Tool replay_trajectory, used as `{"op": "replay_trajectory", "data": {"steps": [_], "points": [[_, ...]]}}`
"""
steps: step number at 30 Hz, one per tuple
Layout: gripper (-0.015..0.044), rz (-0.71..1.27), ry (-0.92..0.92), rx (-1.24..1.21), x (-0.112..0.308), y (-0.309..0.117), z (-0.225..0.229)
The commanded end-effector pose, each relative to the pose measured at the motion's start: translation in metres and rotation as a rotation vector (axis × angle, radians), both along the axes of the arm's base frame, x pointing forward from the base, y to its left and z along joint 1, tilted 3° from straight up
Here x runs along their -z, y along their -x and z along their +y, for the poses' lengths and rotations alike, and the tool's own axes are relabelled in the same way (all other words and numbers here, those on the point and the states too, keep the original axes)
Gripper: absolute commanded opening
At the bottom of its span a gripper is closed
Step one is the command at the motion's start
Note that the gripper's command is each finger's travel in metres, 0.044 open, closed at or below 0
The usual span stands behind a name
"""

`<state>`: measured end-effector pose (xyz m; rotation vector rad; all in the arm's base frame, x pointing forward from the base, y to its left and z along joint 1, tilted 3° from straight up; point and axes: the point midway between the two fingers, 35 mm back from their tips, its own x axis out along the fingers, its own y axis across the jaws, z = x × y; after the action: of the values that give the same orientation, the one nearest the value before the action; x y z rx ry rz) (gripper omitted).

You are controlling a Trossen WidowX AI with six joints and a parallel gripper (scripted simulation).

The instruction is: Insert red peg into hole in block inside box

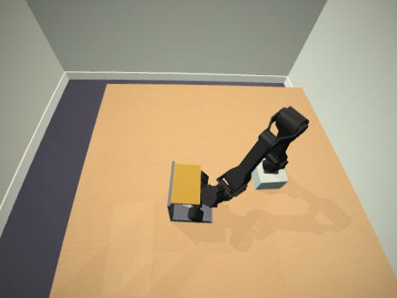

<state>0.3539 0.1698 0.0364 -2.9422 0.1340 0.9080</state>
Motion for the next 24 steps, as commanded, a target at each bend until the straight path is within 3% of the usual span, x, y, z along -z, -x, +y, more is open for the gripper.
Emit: {"op": "replay_trajectory", "data": {"steps": [1, 24], "points": [[0.0, 0.028, 0.016, -0.008, 0.0103, 0.0034, -0.0014], [0.0, 0.028, 0.016, -0.008, 0.017, 0.003, -0.0014]]}}
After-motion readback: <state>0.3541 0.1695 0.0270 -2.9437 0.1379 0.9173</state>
